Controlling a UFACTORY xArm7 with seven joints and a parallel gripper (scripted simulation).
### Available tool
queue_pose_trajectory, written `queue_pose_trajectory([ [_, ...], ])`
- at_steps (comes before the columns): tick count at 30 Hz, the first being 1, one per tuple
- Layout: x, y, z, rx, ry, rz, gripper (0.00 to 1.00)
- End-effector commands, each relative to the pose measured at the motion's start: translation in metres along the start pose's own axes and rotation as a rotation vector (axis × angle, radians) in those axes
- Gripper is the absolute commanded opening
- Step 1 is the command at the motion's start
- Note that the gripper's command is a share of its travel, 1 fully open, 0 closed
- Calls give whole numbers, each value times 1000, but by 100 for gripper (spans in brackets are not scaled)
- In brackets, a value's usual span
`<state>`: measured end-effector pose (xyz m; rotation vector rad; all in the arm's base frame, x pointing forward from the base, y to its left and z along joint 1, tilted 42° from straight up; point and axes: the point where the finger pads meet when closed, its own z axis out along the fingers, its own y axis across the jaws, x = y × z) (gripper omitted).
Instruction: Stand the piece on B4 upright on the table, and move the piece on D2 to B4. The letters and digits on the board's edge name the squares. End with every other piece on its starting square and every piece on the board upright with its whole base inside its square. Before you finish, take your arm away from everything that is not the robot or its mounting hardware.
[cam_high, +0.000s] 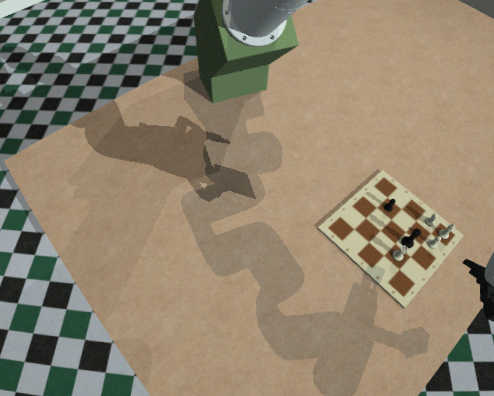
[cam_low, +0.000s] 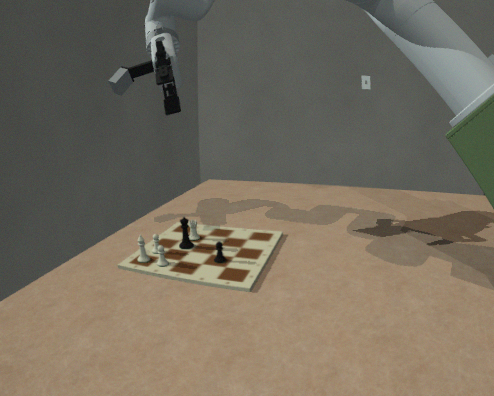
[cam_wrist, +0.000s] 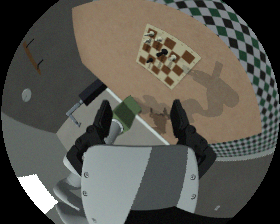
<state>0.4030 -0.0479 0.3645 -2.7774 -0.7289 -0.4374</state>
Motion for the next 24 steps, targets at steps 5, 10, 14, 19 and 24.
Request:
queue_pose_trajectory([
  [5,1,0,-3,13,10,-21,100],
  [10,-2,9,-24,64,98,-144,100],
  [14,-2,9,-24,64,98,-144,100],
  [19,-2,9,-24,64,98,-144,100],
  [24,-2,9,-24,64,98,-144,100],
])
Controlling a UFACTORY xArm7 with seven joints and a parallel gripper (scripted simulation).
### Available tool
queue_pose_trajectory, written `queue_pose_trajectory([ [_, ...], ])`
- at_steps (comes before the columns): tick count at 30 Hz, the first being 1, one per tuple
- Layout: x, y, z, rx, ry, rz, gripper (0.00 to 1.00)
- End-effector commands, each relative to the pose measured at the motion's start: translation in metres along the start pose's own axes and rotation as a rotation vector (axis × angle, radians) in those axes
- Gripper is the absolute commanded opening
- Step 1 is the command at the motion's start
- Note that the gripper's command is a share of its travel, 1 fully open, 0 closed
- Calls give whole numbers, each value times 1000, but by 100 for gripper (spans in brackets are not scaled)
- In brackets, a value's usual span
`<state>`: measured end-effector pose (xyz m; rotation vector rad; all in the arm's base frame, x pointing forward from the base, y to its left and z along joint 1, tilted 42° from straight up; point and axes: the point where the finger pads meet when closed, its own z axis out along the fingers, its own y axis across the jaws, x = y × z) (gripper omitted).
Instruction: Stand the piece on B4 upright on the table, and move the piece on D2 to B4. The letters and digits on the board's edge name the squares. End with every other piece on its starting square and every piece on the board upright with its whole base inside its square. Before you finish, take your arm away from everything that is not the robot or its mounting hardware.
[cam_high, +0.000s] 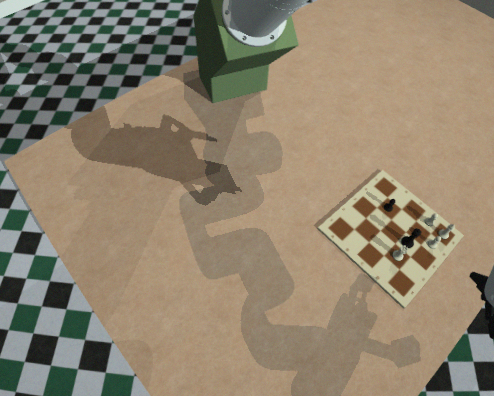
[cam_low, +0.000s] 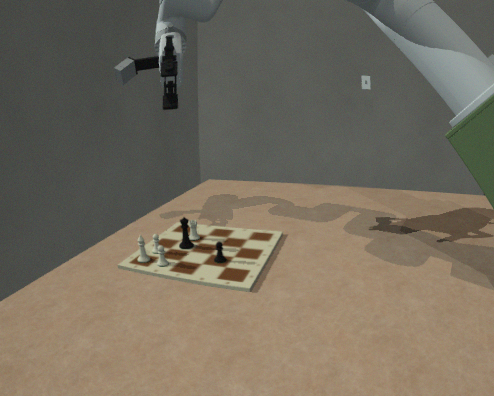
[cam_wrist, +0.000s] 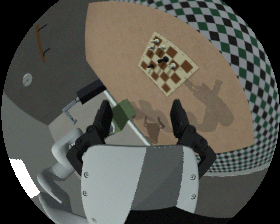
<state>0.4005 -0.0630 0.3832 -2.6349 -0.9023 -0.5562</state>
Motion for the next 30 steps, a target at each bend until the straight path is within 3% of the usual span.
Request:
queue_pose_trajectory([
  [1,1,0,-2,-2,3,-4,100],
  [3,-4,9,-20,44,93,-123,100],
  [18,-4,9,-20,44,93,-123,100],
  [20,-11,21,-34,83,184,-236,100],
  [30,-11,21,-34,83,184,-236,100],
])
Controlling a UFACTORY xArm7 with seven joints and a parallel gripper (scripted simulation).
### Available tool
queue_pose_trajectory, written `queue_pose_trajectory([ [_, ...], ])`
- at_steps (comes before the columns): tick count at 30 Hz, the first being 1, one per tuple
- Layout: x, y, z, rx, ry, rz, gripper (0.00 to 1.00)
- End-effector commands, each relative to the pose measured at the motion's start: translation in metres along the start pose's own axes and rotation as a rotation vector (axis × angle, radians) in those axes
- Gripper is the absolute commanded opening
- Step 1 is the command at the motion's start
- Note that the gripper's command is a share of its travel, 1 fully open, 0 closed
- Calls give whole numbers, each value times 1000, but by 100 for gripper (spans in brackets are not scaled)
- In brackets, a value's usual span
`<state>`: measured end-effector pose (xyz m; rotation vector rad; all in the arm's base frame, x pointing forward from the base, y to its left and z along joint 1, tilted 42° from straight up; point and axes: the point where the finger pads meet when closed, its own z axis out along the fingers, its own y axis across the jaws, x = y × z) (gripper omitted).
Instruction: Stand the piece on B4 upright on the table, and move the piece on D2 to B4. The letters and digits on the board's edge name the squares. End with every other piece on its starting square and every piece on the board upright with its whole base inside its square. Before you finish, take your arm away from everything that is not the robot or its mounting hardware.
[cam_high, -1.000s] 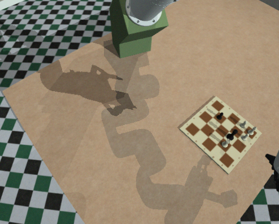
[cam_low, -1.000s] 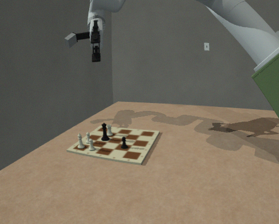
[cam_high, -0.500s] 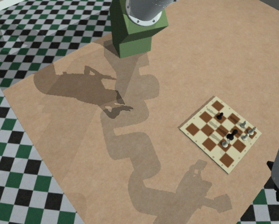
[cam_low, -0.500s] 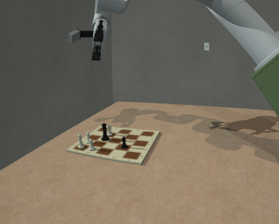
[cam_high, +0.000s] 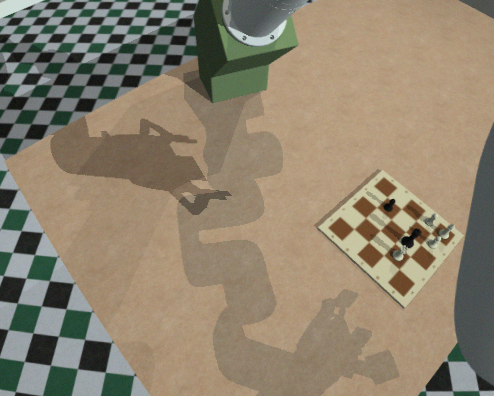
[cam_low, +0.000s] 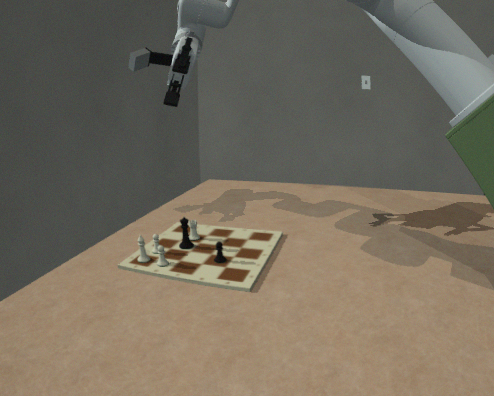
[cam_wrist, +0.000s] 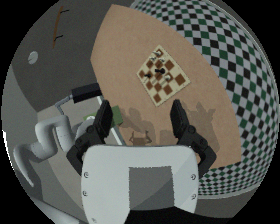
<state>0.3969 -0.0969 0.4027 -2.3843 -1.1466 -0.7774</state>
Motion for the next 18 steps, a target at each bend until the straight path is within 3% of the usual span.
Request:
queue_pose_trajectory([
  [1,1,0,-2,4,7,-10,100],
  [5,1,0,-2,4,7,-10,100],
  [7,-9,10,-13,36,96,-117,100],
  [18,-9,10,-13,36,96,-117,100],
])
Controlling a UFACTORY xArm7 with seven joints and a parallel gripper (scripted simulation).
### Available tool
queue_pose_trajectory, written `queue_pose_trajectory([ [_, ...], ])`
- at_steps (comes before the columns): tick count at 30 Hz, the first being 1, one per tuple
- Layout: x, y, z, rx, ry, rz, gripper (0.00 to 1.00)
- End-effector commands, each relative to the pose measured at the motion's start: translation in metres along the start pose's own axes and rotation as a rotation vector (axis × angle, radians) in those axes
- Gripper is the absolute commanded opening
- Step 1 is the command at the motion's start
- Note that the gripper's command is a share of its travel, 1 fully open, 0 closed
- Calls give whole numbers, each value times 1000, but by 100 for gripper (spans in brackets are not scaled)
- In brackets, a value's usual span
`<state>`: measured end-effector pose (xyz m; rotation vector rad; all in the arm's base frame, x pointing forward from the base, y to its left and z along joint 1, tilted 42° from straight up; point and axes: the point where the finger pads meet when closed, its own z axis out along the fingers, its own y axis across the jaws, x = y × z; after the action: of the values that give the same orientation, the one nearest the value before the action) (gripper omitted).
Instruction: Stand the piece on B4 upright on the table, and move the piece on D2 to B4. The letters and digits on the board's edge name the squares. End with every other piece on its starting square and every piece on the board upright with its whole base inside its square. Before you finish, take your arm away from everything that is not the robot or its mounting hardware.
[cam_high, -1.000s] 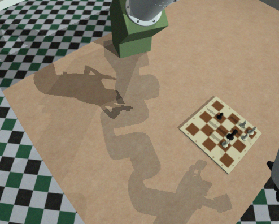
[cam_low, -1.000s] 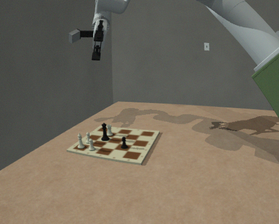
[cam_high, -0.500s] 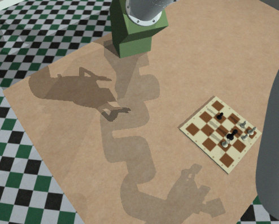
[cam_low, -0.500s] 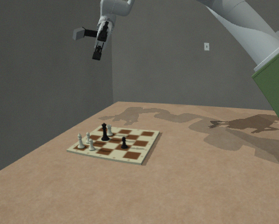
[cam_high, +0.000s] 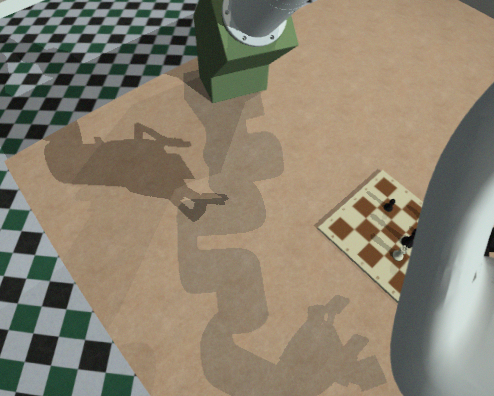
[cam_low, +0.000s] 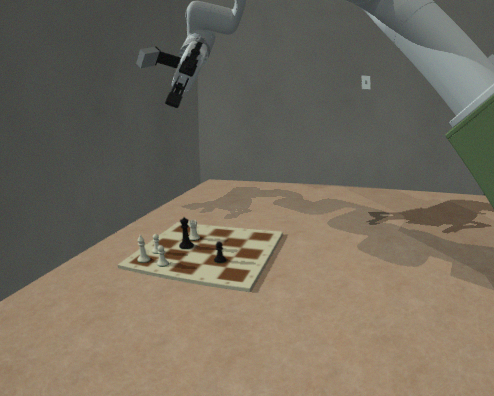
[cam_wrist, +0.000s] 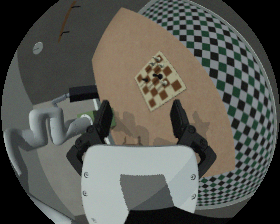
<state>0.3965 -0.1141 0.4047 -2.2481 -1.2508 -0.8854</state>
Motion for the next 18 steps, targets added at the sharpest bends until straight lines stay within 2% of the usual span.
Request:
queue_pose_trajectory([
  [1,1,0,-2,1,4,-7,100],
  [4,1,0,-2,1,4,-7,100],
  [6,-11,9,-10,26,92,-106,100],
  [18,-11,9,-10,26,92,-106,100],
])
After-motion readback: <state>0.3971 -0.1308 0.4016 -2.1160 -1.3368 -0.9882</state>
